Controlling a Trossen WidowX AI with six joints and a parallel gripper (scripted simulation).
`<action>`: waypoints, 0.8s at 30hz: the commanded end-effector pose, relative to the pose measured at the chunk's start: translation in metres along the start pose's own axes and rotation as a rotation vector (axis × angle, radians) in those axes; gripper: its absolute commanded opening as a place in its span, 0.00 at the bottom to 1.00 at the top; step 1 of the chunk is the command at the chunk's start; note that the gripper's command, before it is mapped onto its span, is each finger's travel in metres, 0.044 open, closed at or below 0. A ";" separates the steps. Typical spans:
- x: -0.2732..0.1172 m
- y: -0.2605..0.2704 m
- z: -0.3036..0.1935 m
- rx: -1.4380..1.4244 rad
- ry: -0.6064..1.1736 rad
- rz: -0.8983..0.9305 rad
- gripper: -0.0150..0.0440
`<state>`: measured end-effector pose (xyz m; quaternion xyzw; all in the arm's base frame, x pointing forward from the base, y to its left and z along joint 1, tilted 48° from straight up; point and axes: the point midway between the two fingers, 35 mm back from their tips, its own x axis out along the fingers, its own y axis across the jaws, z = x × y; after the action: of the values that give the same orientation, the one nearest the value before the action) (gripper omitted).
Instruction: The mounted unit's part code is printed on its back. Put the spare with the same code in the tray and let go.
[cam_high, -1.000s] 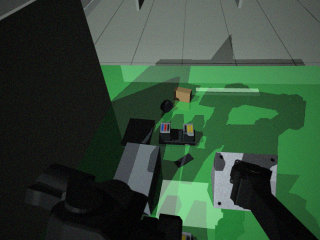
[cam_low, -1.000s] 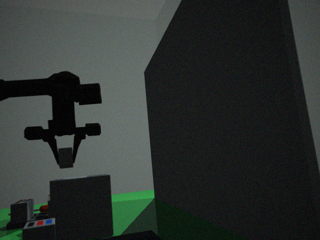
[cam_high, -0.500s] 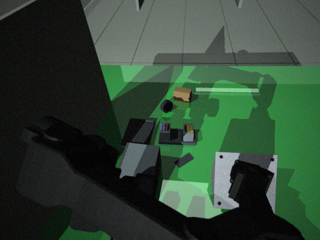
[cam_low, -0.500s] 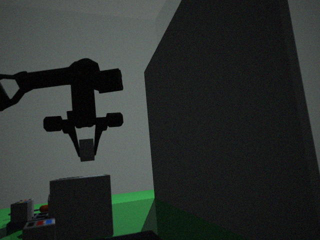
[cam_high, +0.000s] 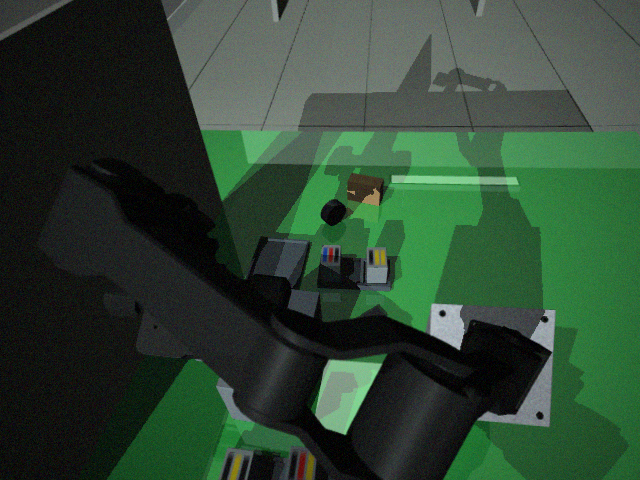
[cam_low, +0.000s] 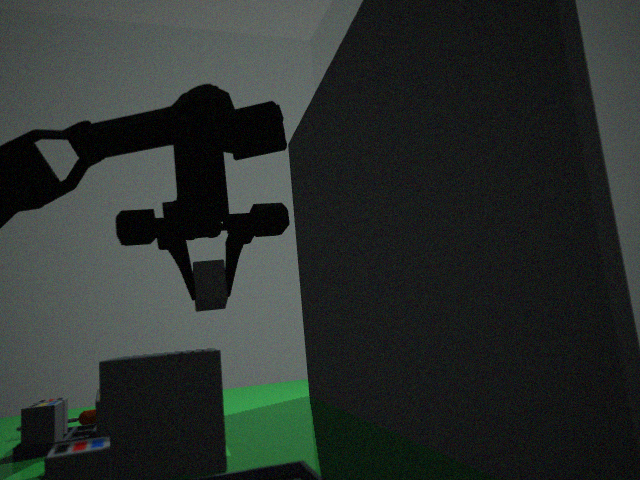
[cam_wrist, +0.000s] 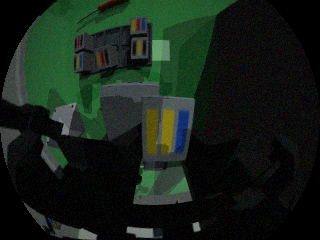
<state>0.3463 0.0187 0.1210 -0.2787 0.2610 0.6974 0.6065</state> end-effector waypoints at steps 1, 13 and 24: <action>0.001 -0.008 -0.026 0.002 0.002 0.005 0.25; 0.005 -0.020 -0.097 -0.005 0.002 0.010 0.25; 0.014 -0.020 -0.164 -0.014 -0.007 0.015 0.25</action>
<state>0.3773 -0.0733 0.0126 -0.2801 0.2570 0.7020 0.6022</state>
